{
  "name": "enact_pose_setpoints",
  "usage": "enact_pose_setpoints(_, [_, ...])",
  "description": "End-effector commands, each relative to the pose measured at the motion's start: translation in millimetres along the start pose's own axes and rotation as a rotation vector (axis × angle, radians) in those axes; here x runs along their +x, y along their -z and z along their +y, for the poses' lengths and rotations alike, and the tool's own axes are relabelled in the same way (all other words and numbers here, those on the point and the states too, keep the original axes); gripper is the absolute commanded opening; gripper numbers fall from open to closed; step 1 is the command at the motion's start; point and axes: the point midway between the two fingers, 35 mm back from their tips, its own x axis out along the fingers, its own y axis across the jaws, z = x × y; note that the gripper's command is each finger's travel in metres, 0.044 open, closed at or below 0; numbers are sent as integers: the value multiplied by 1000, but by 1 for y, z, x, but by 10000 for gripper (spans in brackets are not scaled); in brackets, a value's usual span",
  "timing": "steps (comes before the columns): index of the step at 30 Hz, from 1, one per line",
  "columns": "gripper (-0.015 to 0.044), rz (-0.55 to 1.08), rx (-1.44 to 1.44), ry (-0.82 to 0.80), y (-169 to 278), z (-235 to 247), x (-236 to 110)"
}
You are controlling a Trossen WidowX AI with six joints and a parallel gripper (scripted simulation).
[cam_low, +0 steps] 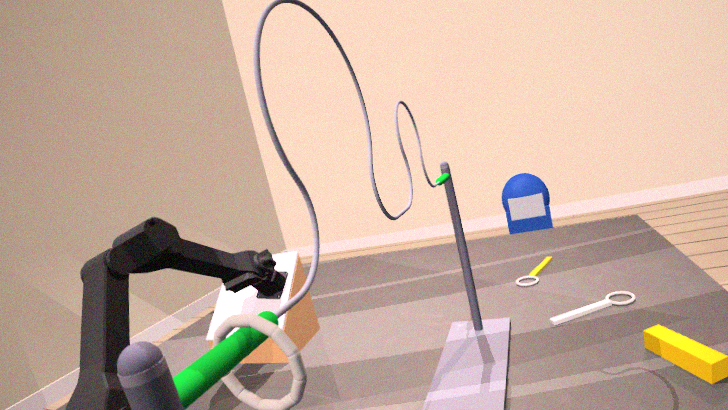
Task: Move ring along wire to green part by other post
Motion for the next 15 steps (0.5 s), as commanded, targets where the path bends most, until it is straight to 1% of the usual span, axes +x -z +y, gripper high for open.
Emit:
enact_pose_setpoints(1, [160, -20, -30, -4, -33, 0, 19])
enact_pose_setpoints(7, [160, -20, -30, -3, -33, 0, 20])
enact_pose_setpoints(15, [160, -21, -29, -3, -33, -2, 32])
